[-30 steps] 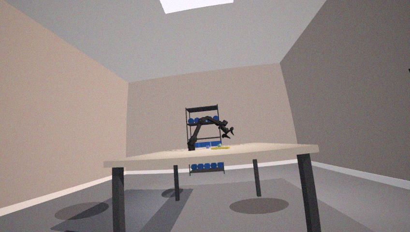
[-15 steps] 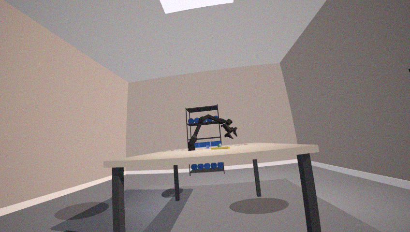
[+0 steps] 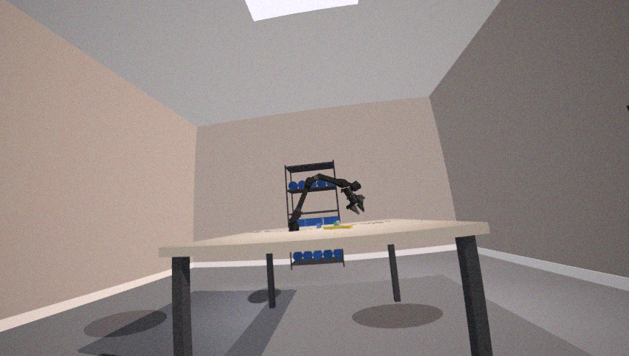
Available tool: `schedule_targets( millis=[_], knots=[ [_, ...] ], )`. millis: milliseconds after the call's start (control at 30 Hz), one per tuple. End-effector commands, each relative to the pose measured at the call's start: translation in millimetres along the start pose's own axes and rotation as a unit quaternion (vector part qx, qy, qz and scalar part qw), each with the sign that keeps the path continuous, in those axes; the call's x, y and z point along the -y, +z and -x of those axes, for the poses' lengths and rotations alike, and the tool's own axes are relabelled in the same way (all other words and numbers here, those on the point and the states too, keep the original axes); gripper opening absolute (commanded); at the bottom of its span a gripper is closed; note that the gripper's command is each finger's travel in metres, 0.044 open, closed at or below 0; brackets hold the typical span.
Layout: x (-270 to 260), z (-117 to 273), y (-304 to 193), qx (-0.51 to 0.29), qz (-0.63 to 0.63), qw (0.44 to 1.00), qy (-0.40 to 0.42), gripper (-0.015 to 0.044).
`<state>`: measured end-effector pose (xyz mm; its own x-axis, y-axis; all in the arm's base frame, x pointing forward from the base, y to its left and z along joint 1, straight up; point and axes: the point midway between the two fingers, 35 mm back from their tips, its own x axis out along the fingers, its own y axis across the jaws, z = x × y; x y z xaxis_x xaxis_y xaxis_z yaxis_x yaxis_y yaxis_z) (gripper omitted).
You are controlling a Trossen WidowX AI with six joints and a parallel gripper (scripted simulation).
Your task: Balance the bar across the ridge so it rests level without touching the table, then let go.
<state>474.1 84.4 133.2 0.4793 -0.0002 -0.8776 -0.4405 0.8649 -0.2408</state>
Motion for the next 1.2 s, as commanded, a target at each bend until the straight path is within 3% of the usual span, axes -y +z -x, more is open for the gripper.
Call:
schedule_targets(
  millis=[0, 567, 1167],
  knots=[
    [18.7, 1.5, -19.1, -0.023, -0.044, 0.999, 0.001, 0.0315],
    [90.3, 16.8, -111.1, -0.123, -0.239, 0.963, -0.003, 0.0315],
    [130.6, 51.2, -210.1, -0.215, -0.442, 0.871, -0.005, 0.0315]
  ],
)
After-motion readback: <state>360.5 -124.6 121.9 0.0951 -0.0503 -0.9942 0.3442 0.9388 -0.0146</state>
